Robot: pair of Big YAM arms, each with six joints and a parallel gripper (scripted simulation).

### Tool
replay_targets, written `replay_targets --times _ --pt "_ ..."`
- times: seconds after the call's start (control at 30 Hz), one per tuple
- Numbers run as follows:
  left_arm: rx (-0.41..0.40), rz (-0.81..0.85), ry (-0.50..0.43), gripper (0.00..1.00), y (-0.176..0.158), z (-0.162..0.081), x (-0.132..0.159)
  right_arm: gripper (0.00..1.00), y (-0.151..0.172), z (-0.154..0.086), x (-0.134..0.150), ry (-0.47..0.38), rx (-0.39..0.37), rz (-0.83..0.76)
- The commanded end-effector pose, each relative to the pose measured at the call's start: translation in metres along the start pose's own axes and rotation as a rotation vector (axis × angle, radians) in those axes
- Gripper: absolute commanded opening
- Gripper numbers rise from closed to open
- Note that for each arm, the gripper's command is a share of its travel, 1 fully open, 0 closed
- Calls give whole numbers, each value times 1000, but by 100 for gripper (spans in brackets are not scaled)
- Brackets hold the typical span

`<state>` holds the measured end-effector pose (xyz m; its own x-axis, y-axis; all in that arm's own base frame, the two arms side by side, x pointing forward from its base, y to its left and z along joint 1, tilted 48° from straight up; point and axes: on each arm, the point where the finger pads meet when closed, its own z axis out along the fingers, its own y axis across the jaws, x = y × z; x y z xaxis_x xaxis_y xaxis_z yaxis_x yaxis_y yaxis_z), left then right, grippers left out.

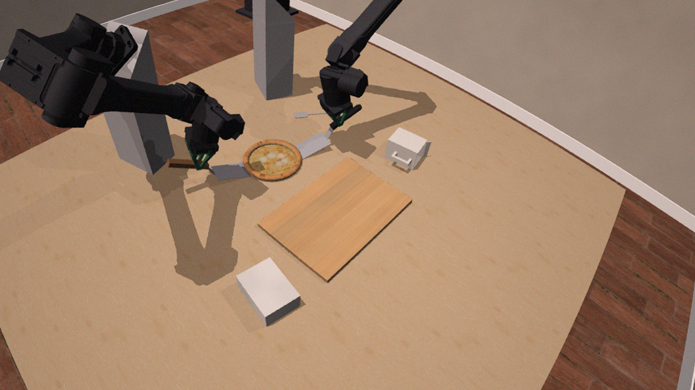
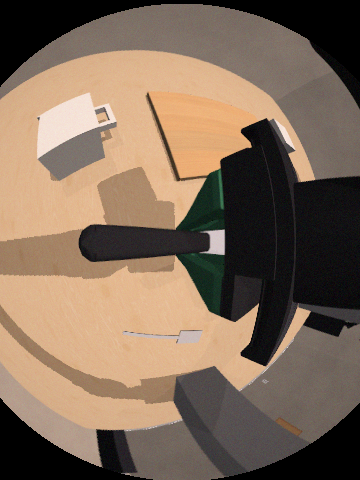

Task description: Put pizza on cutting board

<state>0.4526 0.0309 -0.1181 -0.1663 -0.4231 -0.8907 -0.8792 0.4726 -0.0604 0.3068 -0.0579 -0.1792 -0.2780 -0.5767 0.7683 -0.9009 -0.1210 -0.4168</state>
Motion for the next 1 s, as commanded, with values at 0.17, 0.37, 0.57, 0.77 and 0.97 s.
replay_targets --times 0.17,0.37,0.57,0.77,0.97 --pt "35 1 -4 6 -13 -13 -2 6 4 -6 -12 -9 7 -15" --pt "37 2 -2 6 -13 -13 -1 6 4 -8 -19 -9 8 -1" --pt "37 2 -1 6 -13 -13 -1 6 5 -10 -24 -6 7 -3" --pt "38 3 0 6 -13 -13 -1 6 2 -11 -29 -9 11 -11" --pt "38 3 0 6 -13 -13 -1 6 5 -13 -37 -7 9 -3"
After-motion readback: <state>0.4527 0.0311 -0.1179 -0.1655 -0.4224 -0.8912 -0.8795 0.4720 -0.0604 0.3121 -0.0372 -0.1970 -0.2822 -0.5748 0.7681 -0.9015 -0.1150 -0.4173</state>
